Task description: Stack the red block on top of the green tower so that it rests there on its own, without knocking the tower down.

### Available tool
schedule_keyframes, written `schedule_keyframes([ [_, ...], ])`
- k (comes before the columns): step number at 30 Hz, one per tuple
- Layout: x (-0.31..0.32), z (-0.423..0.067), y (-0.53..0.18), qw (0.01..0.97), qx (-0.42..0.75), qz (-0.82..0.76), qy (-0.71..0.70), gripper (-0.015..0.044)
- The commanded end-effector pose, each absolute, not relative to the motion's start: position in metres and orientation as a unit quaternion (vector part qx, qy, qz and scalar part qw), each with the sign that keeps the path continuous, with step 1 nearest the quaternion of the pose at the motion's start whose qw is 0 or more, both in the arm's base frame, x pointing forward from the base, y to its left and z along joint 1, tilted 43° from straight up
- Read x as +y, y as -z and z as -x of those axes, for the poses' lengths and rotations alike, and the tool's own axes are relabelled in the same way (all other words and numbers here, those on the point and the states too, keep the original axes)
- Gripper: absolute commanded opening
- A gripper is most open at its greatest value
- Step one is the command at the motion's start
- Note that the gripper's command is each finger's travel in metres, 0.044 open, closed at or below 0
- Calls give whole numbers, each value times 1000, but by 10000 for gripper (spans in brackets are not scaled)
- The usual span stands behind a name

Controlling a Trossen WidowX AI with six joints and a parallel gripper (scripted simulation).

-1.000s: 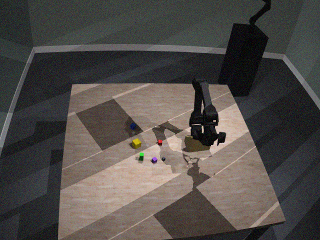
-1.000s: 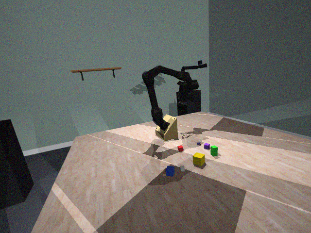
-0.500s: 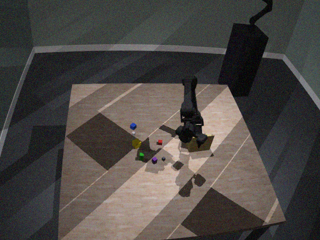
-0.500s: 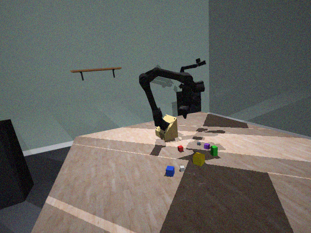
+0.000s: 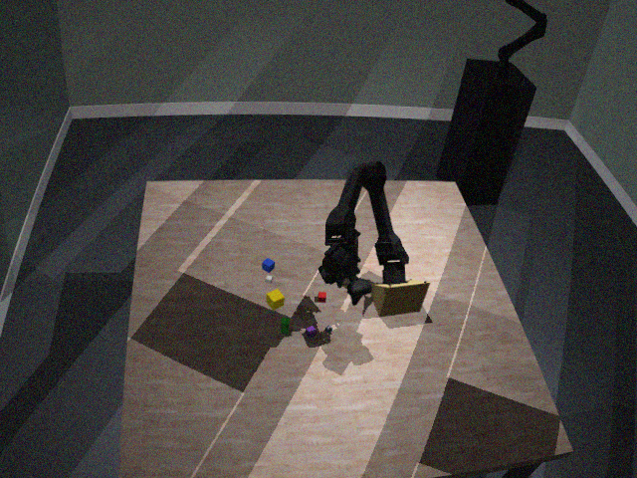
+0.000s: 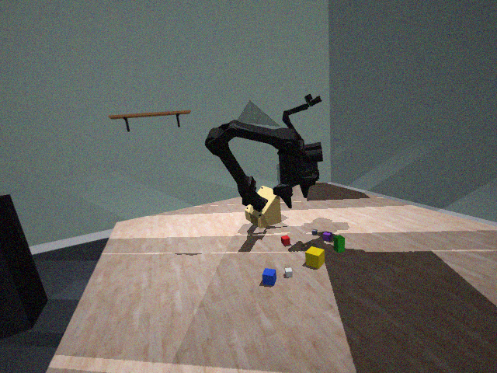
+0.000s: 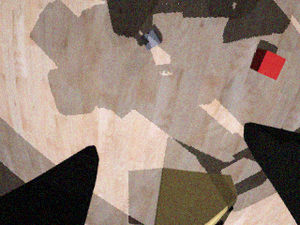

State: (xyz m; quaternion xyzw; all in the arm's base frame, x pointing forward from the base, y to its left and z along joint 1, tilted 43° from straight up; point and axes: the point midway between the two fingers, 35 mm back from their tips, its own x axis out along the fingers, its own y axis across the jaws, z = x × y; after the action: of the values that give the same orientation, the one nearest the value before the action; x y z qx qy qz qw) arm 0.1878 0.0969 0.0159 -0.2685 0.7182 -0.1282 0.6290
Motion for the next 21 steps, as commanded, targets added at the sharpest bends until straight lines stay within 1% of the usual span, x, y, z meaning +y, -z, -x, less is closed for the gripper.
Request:
schedule_keyframes([
  [1,70,-205,-24,652,694,245,182,440],
  [10,6,-231,-48,689,627,196,307,440],
  [21,-2,-231,-45,691,621,192,316,440],
])
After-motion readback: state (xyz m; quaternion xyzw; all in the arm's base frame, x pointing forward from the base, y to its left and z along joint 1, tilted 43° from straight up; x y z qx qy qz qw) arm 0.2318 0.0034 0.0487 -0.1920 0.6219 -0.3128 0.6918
